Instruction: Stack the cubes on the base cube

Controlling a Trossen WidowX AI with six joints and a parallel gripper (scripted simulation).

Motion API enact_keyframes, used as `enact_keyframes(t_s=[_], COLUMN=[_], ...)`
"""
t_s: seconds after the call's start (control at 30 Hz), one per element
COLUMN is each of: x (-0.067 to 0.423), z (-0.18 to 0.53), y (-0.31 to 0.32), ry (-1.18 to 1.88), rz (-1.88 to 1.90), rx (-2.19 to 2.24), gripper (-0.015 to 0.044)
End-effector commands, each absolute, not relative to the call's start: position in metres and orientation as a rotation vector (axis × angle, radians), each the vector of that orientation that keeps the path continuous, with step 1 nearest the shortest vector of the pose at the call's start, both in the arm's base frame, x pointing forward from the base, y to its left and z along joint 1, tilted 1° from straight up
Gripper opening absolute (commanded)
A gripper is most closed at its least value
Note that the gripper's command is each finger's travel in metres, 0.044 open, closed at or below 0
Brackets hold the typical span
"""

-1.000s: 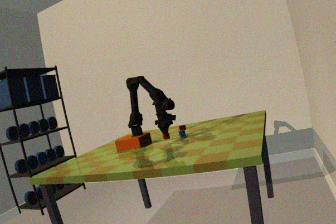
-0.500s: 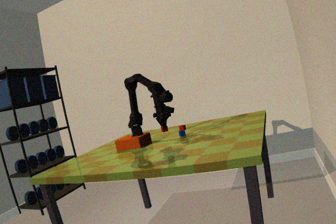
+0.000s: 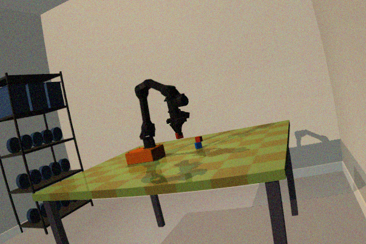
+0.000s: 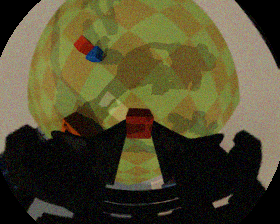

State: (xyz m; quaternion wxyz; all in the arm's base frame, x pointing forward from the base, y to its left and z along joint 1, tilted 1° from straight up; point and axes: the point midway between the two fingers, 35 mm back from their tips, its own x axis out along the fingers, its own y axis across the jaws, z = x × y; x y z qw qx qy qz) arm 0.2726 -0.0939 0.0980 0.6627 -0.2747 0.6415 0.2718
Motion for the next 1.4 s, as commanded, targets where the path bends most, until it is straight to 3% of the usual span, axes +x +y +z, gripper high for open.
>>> enact_keyframes(t_s=[0.0,1.37], x=[0.277,0.290], z=[0.099,0.094], y=[-0.081,0.052], ry=[1.438,1.287], rz=[0.654,1.004], rx=[-0.663,-1.010], gripper=[0.0105,0.0105])
